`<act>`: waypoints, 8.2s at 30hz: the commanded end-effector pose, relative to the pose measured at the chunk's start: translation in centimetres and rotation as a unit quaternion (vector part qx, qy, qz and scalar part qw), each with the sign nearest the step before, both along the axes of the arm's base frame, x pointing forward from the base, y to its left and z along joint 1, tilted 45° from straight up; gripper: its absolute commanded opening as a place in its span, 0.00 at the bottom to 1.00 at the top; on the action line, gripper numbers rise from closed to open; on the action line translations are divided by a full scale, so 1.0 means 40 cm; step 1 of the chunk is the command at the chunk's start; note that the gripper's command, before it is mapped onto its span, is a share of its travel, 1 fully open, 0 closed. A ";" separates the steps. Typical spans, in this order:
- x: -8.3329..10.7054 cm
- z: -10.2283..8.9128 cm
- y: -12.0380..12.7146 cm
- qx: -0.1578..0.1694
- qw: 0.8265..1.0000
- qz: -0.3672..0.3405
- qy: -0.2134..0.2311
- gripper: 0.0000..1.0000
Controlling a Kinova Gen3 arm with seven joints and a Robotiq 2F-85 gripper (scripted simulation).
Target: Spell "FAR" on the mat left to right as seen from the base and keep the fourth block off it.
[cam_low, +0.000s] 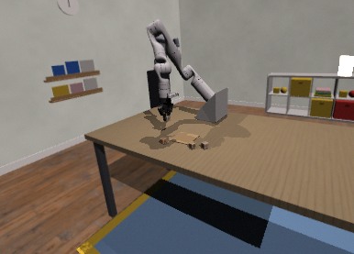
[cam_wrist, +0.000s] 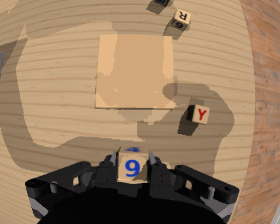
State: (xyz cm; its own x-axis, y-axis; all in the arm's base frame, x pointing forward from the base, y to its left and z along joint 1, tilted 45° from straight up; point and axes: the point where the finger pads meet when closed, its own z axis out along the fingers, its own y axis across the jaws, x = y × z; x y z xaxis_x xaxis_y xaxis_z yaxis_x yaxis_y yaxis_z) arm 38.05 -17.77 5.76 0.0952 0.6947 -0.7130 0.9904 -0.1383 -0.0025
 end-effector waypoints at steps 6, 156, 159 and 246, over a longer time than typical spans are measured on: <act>-0.003 -0.015 -0.017 0.002 1.000 0.002 0.002 0.26; -0.020 -0.169 -0.168 0.001 1.000 -0.002 -0.006 0.26; -0.020 -0.169 -0.169 0.001 1.000 -0.002 -0.006 0.26; -0.011 -0.072 -0.081 -0.002 1.000 -0.005 -0.005 0.46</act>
State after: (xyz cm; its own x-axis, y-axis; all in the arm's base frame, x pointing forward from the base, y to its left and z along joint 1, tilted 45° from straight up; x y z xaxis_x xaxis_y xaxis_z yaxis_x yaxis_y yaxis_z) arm 36.89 -22.48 1.71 0.1108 0.6839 -0.7211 0.9871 -0.1599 -0.0001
